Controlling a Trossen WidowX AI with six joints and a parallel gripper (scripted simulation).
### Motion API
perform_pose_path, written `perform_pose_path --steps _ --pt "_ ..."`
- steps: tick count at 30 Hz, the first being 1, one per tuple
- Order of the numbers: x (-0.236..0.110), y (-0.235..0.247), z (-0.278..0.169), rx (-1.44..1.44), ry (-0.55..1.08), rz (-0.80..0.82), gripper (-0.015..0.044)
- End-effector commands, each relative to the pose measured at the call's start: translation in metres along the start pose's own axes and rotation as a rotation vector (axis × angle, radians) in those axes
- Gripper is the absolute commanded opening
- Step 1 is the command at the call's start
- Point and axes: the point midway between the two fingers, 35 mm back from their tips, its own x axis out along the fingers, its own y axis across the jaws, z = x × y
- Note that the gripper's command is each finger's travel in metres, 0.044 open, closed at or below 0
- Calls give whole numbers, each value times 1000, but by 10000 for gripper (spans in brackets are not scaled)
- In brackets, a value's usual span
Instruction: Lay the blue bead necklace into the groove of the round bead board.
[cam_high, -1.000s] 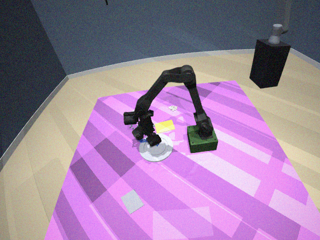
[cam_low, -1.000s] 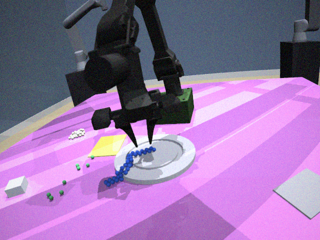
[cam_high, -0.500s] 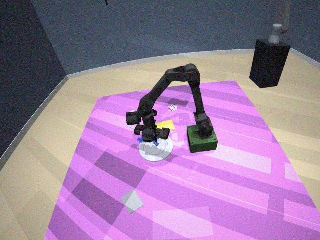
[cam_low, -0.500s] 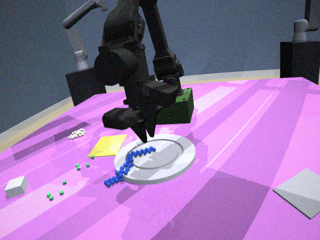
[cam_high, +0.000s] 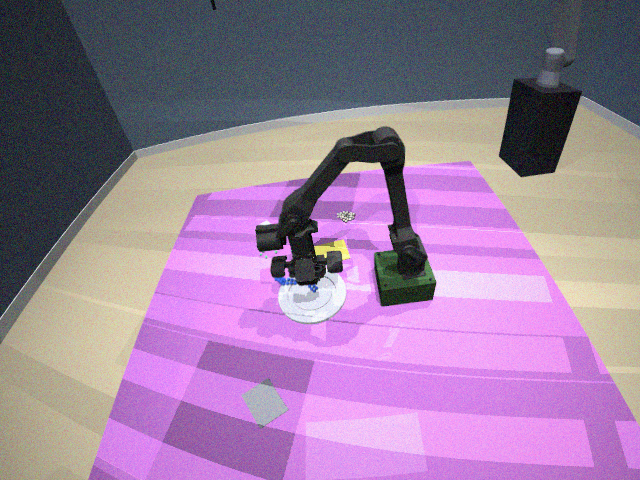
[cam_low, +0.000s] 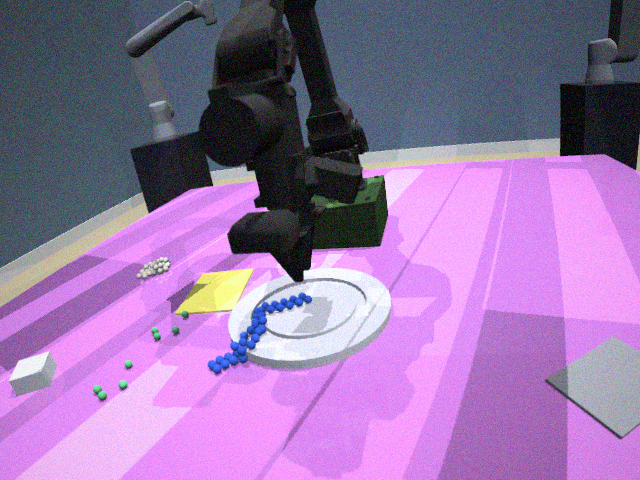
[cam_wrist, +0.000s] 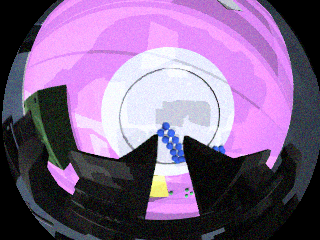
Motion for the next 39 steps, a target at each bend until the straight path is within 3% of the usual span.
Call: perform_pose_path --steps 1,6,36,39 --pt "13 2 -1 -11 5 8 120" --pt "6 -1 0 -3 0 -6 120" --pt "38 3 -1 -11 5 8 120" --pt "36 2 0 -6 1 3 41"
